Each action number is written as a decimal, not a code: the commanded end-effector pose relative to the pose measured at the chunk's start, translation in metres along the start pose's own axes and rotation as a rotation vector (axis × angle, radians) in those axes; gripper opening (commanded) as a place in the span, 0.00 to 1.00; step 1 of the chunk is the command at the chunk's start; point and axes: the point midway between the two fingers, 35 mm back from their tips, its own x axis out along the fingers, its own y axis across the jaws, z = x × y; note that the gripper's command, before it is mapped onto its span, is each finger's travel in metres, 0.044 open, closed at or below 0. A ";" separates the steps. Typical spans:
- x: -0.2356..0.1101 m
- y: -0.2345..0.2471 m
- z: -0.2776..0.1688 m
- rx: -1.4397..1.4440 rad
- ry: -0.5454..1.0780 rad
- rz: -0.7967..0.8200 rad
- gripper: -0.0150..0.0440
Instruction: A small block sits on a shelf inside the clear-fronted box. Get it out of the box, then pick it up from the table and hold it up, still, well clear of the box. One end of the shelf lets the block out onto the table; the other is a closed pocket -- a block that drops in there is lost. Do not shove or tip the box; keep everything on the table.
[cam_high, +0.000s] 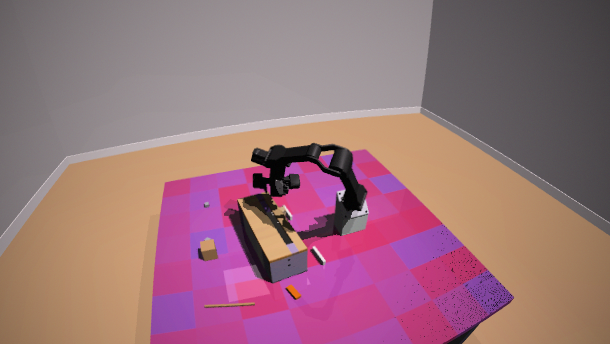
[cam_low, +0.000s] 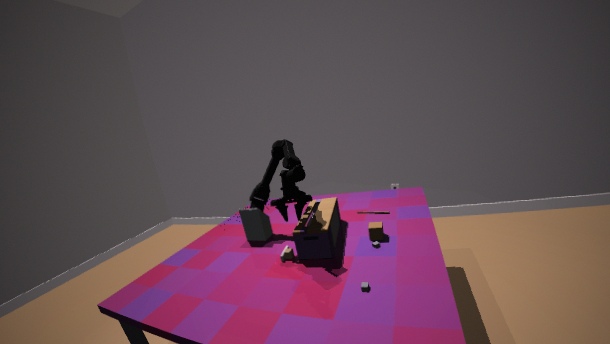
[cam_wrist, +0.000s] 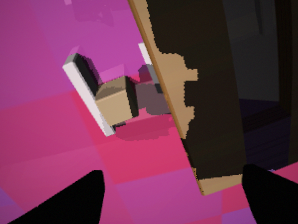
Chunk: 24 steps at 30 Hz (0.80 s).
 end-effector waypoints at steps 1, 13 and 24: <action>0.002 0.003 -0.010 0.506 -0.055 -0.004 0.74; 0.004 0.010 -0.023 1.610 -0.194 0.090 0.74; 0.005 0.014 -0.030 2.214 -0.254 0.210 0.74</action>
